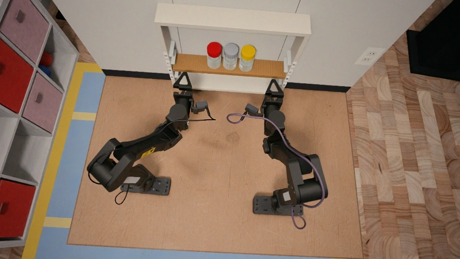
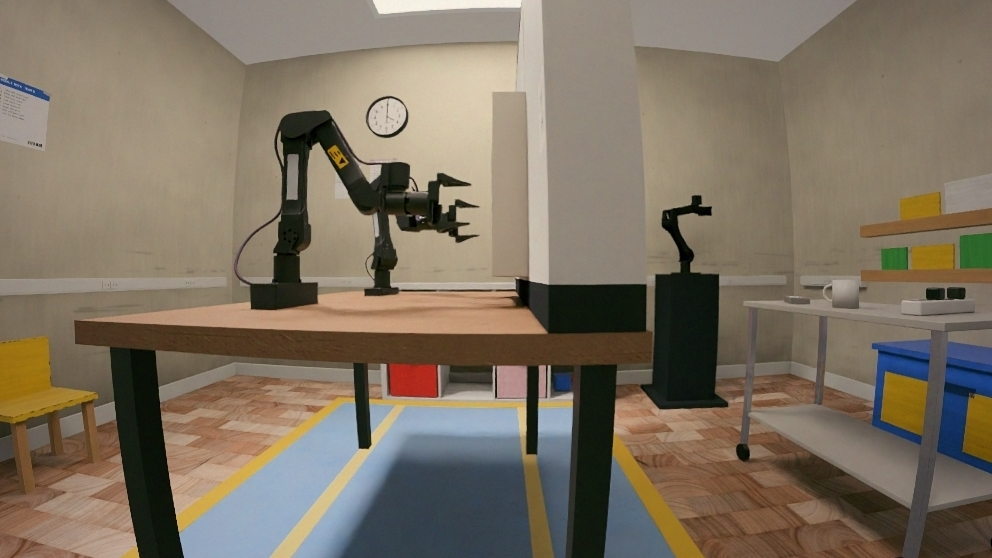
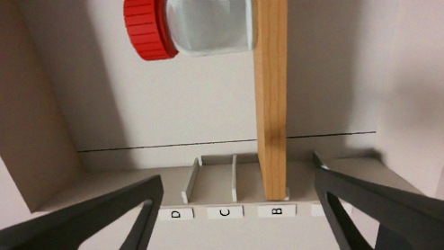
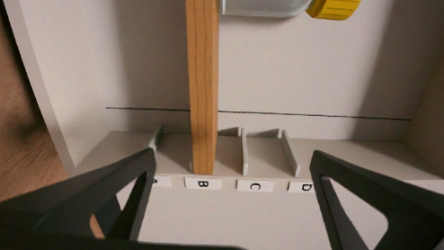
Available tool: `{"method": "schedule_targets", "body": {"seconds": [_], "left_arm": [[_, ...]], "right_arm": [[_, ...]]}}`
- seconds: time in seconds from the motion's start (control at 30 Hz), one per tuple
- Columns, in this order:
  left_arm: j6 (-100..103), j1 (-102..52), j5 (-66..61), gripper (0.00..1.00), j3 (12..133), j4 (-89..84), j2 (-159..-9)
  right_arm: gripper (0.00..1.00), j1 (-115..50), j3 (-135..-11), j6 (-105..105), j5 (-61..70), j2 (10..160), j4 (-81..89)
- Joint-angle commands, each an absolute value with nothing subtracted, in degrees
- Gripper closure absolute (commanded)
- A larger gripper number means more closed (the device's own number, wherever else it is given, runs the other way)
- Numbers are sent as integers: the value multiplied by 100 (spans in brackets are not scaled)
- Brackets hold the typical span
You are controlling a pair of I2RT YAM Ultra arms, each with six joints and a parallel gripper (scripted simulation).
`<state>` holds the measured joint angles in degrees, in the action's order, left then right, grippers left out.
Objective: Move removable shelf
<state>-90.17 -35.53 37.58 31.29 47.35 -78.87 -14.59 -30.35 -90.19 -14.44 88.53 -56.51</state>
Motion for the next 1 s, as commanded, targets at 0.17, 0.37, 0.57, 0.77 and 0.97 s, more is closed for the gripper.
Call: {"method": "schedule_targets", "body": {"seconds": [0.17, 0.37, 0.57, 0.77, 0.97], "left_arm": [[-8996, -3636, 3865, 0, 3037, 5082, -8126], [-8996, -3671, 3899, 0, 3024, 5291, -8324], [-8997, -3693, 3922, 0, 3020, 5437, -8463], [-8997, -3726, 3955, 0, 3015, 5638, -8661], [-8996, -3759, 3988, 0, 3019, 5841, -8868]], "right_arm": [[0, -1578, -2972, -8997, -1580, 9058, -6077], [0, -1633, -2967, -8996, -1635, 9252, -6274], [0, -1670, -2968, -8997, -1672, 9387, -6411], [0, -1723, -2972, -8997, -1725, 9582, -6600], [0, -1776, -2983, -8996, -1778, 9783, -6789]]}}
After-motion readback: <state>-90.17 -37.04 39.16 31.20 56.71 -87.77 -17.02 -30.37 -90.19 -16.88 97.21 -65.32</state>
